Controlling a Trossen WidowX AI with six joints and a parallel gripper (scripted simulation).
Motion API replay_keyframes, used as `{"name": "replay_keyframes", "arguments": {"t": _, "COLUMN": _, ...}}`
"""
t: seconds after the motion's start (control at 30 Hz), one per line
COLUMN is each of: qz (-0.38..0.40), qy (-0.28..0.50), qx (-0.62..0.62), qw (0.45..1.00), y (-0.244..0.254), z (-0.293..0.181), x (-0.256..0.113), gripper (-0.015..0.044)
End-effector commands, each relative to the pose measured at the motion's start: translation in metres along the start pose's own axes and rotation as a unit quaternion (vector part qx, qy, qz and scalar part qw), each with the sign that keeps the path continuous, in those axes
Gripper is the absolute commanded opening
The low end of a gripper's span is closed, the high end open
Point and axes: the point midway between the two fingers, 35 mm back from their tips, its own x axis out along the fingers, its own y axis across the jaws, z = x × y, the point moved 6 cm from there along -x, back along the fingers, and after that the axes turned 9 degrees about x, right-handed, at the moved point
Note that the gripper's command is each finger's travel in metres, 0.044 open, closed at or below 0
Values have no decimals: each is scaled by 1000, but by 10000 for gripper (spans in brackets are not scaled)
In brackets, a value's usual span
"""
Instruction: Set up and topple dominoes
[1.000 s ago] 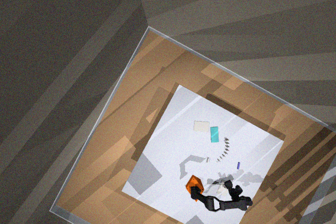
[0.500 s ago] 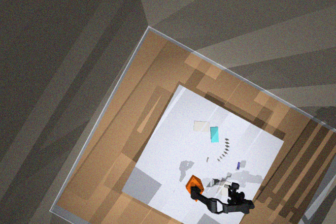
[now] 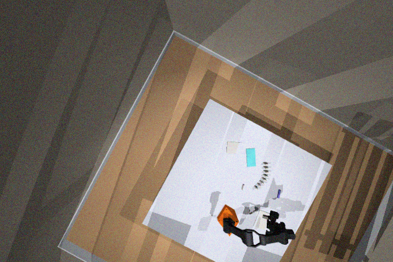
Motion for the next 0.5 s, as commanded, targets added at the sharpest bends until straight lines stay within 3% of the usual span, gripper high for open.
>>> {"name": "replay_keyframes", "arguments": {"t": 0.0, "qz": -14, "qy": -37, "qx": -2, "qw": 999, "y": 2, "z": -2, "x": 6, "gripper": 107}}
{"name": "replay_keyframes", "arguments": {"t": 0.47, "qz": -50, "qy": -155, "qx": -6, "qw": 987, "y": 7, "z": -7, "x": 33, "gripper": 107}}
